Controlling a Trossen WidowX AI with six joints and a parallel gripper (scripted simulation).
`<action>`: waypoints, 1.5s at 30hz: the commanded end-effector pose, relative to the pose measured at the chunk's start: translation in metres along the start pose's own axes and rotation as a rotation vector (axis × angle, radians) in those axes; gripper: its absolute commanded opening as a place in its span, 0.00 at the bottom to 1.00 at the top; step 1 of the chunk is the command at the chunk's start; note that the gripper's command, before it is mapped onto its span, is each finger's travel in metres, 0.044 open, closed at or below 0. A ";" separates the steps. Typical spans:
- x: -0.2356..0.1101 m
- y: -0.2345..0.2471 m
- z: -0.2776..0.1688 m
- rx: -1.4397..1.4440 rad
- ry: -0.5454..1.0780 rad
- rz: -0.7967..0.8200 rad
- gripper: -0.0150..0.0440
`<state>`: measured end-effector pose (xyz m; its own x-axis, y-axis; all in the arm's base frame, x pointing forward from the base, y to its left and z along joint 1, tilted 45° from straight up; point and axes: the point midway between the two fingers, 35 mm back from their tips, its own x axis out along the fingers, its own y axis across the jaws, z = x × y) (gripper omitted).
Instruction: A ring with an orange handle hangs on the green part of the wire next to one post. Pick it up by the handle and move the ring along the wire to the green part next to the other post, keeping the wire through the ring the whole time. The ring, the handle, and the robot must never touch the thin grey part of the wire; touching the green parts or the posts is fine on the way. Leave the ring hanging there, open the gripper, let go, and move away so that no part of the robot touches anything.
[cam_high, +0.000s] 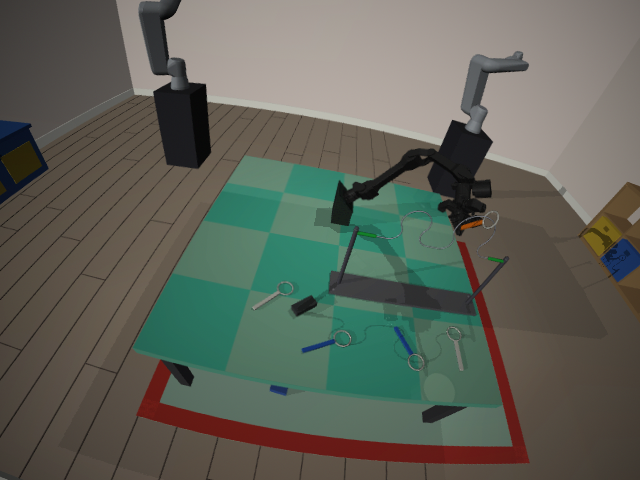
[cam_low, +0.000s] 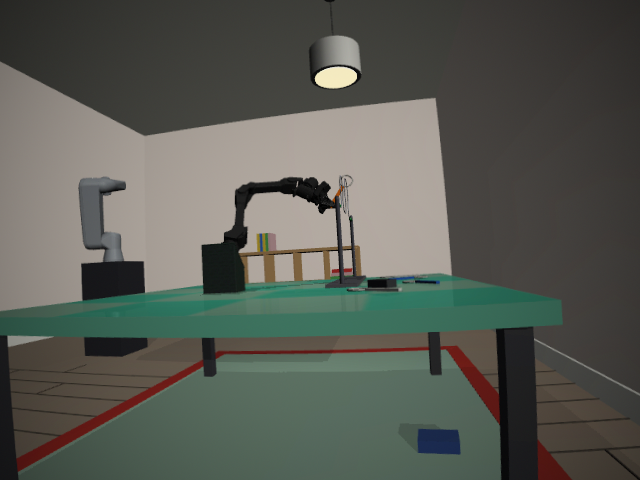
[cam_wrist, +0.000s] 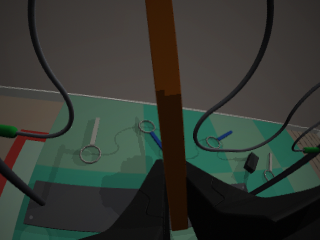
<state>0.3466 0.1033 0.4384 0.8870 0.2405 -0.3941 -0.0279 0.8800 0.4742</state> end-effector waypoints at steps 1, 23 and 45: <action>-0.001 0.001 0.000 0.046 -0.005 0.025 0.00; -0.001 0.014 0.002 0.314 -0.022 0.185 0.00; -0.003 0.026 0.008 0.582 -0.042 0.342 0.00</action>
<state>0.3478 0.1219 0.4563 0.8905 0.4333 -0.1389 -0.0654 0.4239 0.9034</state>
